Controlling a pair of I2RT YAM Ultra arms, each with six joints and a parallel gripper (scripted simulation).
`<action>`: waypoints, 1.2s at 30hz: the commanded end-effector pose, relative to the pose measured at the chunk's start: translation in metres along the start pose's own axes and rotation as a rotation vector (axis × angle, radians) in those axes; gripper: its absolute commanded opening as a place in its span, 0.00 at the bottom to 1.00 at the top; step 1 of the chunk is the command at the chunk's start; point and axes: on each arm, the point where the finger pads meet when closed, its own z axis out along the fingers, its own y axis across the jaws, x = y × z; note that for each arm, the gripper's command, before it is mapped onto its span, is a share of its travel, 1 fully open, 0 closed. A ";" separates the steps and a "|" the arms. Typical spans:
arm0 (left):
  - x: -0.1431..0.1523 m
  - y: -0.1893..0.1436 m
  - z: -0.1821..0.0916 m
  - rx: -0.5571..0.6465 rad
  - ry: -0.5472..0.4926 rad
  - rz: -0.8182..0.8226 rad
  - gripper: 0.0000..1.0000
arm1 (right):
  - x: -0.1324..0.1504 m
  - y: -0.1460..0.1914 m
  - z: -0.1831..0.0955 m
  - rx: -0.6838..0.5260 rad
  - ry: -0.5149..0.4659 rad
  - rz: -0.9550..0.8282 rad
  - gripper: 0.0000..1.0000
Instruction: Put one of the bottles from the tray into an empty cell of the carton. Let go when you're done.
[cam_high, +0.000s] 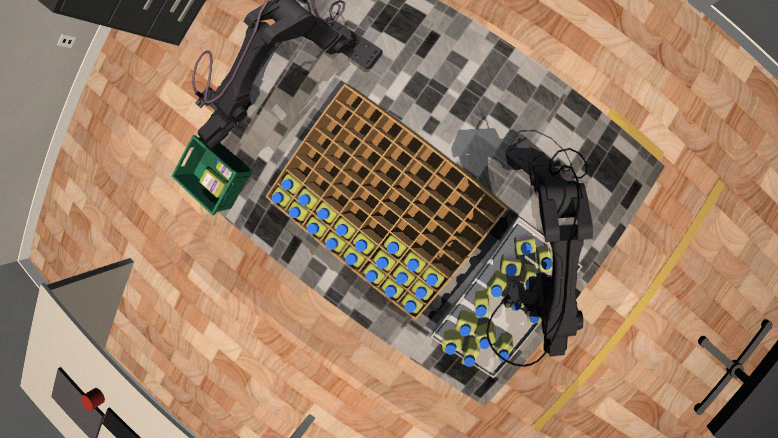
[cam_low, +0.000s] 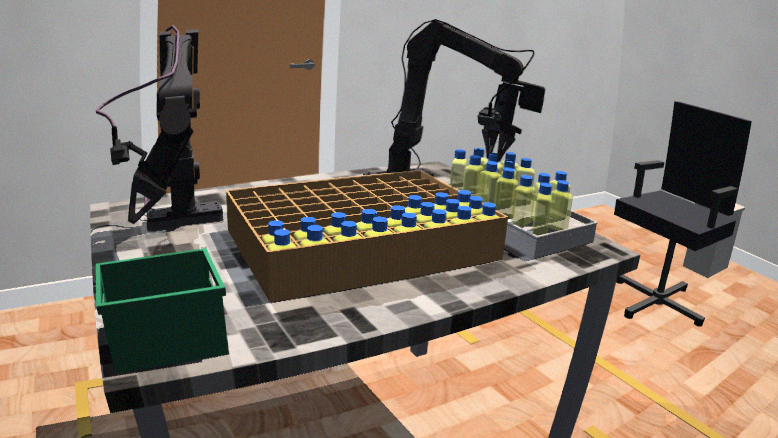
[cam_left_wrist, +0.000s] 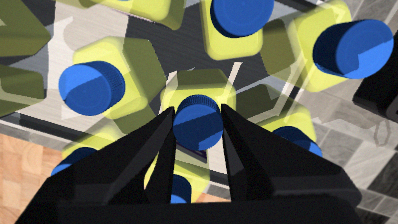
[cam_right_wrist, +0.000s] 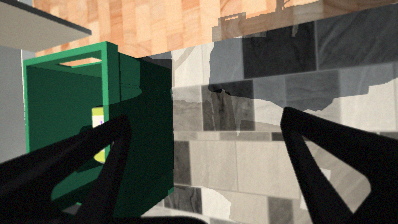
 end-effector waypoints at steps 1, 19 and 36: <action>-0.005 0.007 -0.015 -0.047 -0.010 0.001 0.30 | -0.008 0.007 -0.007 -0.024 -0.018 0.012 1.00; -0.010 0.003 -0.018 -0.051 -0.007 0.006 0.30 | -0.008 0.007 -0.007 -0.024 -0.018 0.012 1.00; -0.016 -0.001 -0.037 -0.103 0.012 0.013 0.30 | -0.008 0.007 -0.007 -0.024 -0.018 0.012 1.00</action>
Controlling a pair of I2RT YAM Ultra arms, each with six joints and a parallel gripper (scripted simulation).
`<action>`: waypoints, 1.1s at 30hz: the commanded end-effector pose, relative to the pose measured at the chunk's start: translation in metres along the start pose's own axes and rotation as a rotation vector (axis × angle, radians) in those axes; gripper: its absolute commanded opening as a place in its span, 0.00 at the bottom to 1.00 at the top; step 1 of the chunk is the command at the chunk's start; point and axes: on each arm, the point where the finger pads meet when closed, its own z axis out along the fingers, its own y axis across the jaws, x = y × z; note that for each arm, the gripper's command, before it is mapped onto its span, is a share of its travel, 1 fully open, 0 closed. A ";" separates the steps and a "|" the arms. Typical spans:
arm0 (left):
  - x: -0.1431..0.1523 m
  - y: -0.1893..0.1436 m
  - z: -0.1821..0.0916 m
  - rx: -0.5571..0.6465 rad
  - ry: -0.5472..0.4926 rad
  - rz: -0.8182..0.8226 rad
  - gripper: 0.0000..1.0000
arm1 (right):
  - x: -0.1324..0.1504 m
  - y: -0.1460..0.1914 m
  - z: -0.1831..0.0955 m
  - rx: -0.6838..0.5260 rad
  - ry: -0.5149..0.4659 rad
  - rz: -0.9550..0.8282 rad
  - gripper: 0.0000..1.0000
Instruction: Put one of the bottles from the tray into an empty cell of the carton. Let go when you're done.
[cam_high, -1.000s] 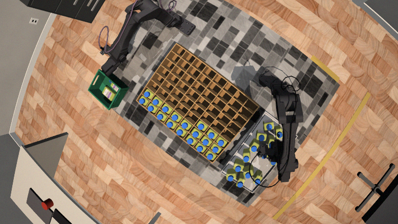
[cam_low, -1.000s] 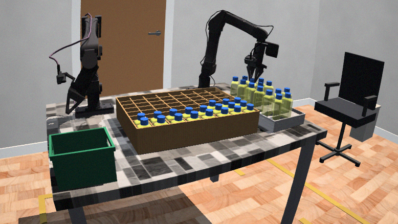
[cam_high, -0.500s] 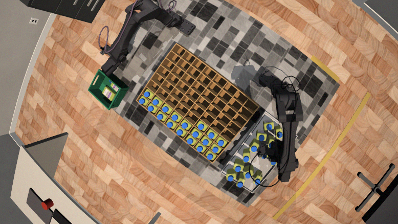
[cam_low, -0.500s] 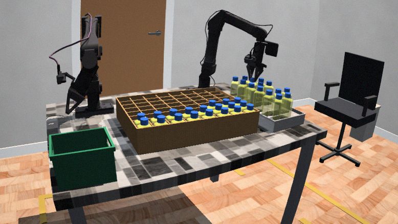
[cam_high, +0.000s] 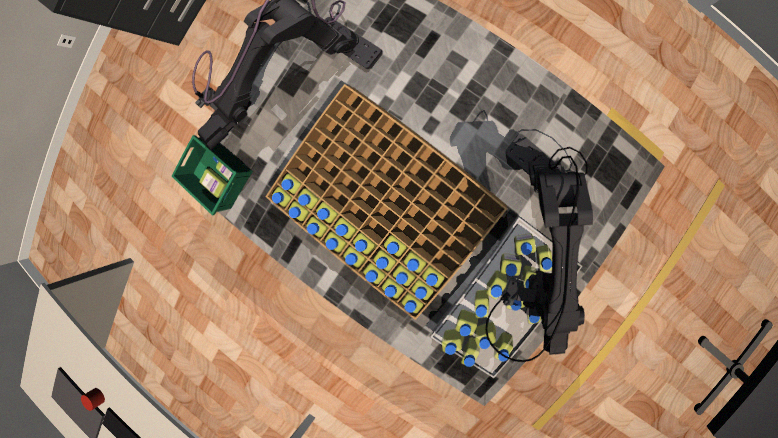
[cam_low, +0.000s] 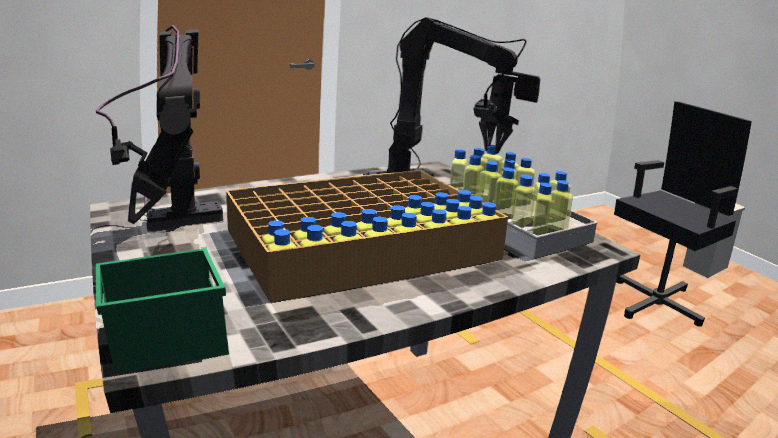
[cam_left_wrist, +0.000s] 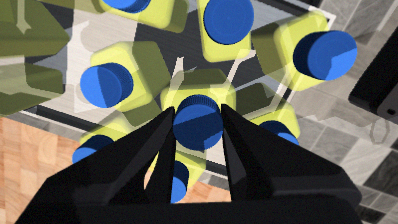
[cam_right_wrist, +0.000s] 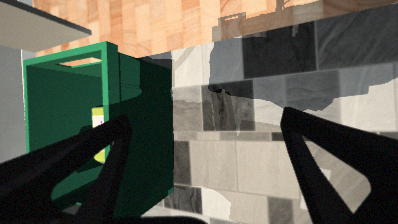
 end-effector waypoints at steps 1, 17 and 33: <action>-0.006 0.005 -0.020 -0.060 -0.001 0.000 0.30 | -0.008 0.007 -0.007 -0.024 -0.018 0.012 1.00; -0.010 -0.001 -0.033 -0.098 0.022 0.005 0.30 | -0.008 0.007 -0.007 -0.024 -0.018 0.012 1.00; -0.022 -0.005 -0.046 -0.140 0.031 0.033 0.30 | -0.008 0.007 -0.007 -0.024 -0.018 0.012 1.00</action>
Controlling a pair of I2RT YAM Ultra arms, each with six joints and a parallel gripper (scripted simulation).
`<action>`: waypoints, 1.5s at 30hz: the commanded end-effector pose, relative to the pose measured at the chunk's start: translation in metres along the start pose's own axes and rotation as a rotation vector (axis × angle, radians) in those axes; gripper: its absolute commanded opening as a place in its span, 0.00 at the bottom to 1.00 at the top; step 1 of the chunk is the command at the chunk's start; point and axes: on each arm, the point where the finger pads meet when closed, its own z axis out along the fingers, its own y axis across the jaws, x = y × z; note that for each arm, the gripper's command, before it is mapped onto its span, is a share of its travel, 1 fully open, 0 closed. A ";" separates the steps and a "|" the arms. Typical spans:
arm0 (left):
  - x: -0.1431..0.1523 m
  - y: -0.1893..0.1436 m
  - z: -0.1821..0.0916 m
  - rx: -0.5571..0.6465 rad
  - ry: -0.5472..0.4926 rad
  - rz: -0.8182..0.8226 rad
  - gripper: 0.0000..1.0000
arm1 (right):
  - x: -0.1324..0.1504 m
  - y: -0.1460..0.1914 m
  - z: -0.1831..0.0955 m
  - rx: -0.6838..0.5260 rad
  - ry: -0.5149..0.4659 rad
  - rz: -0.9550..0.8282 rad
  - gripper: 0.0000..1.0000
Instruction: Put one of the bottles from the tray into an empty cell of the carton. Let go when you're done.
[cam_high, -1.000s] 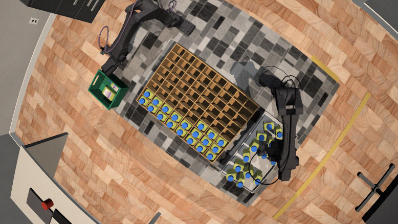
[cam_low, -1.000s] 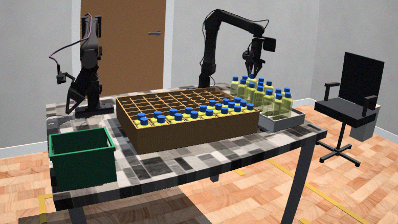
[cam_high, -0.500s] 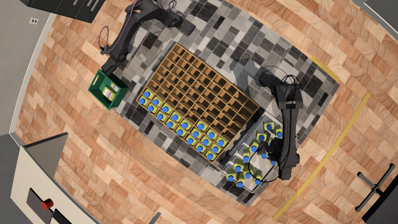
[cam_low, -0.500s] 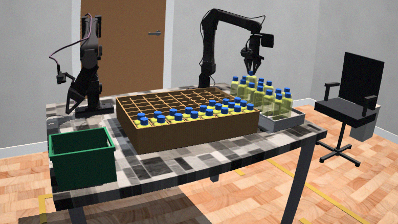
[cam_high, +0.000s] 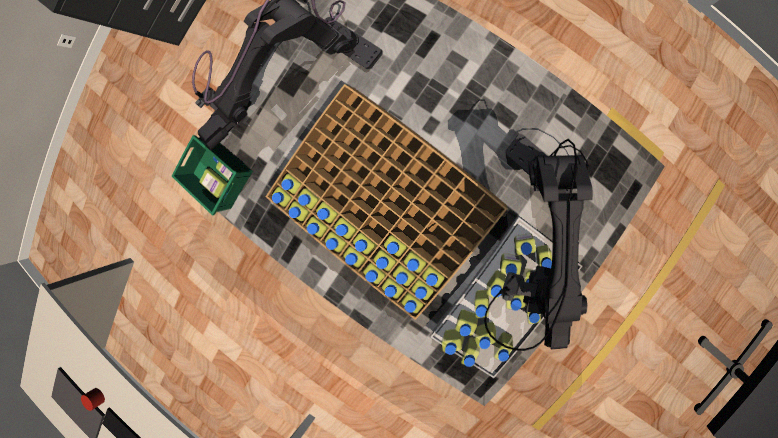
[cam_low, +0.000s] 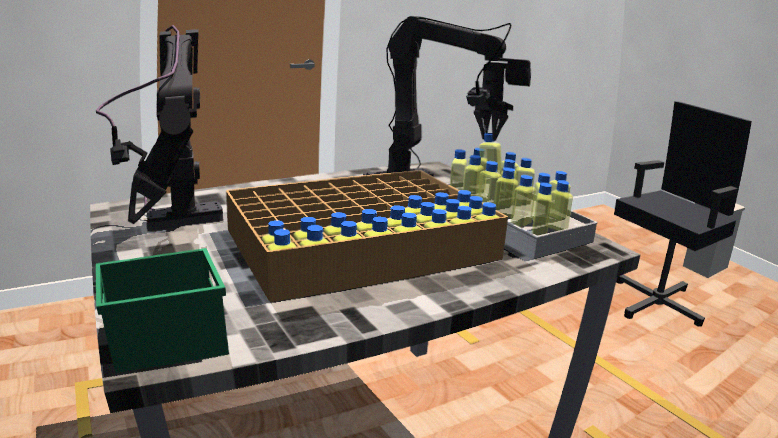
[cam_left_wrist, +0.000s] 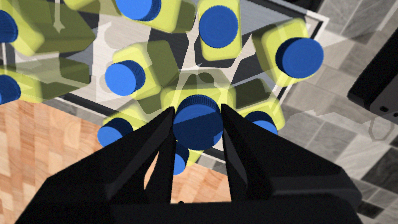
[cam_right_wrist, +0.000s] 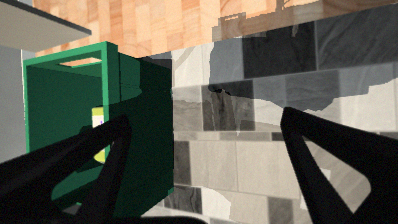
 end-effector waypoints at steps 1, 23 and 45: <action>-0.003 0.001 -0.015 -0.045 0.008 -0.006 0.30 | -0.008 0.007 -0.007 -0.024 -0.018 0.012 1.00; -0.017 -0.006 -0.032 -0.101 0.015 0.022 0.30 | -0.008 0.007 -0.007 -0.024 -0.018 0.012 1.00; -0.027 -0.011 -0.054 -0.177 0.034 0.042 0.30 | -0.008 0.007 -0.007 -0.024 -0.018 0.012 1.00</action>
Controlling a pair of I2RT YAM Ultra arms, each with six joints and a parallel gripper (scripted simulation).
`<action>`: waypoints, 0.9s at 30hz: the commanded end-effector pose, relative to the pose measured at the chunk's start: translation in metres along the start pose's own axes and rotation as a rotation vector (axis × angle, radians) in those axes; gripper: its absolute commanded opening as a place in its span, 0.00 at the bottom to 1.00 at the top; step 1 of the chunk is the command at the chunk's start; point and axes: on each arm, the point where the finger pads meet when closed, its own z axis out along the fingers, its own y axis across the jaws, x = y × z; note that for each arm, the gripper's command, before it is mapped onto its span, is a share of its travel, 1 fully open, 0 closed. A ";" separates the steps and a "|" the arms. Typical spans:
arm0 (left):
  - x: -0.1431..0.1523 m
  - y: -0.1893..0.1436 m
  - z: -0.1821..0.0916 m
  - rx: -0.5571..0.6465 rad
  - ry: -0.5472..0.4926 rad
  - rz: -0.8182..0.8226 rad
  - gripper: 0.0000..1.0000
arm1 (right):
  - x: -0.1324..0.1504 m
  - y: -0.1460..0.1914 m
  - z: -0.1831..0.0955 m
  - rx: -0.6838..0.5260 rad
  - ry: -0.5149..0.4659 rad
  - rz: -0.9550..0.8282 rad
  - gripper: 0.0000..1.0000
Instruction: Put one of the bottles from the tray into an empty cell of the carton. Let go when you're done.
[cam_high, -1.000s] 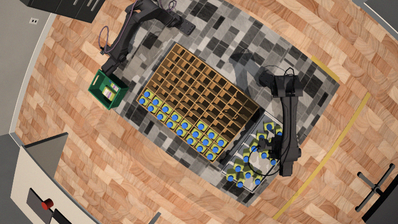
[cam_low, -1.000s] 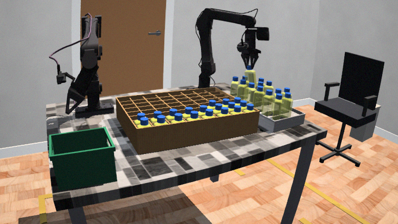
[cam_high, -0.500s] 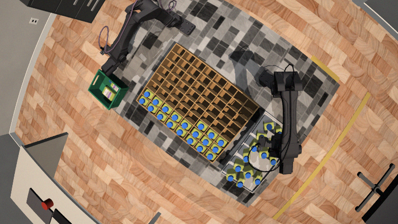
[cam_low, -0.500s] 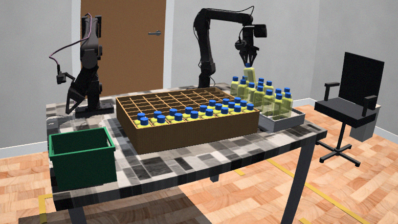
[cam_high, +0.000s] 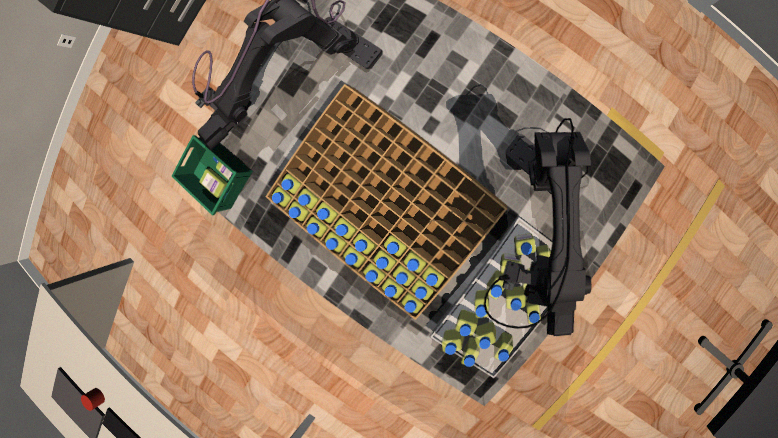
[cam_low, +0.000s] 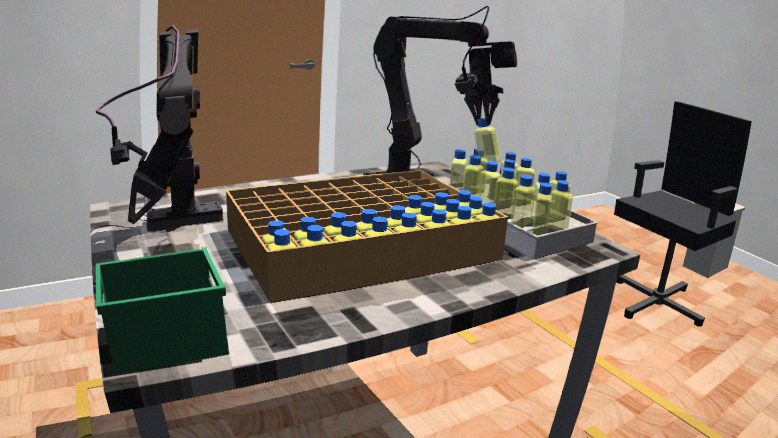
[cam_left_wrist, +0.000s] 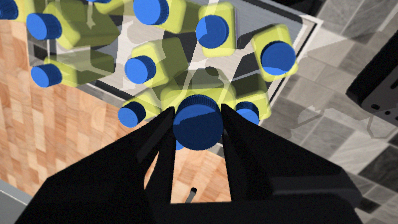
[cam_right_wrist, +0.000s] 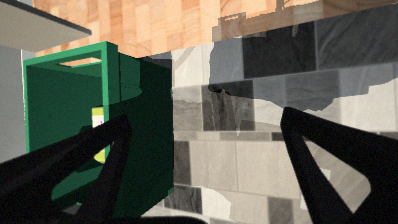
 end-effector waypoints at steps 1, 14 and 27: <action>-0.011 0.004 -0.018 -0.063 -0.001 0.023 0.30 | -0.008 0.007 -0.007 -0.024 -0.018 0.012 1.00; -0.014 -0.003 -0.035 -0.117 0.018 0.016 0.30 | -0.008 0.007 -0.007 -0.024 -0.018 0.012 1.00; -0.034 -0.022 -0.067 -0.231 0.034 0.050 0.30 | -0.008 0.007 -0.007 -0.024 -0.018 0.012 1.00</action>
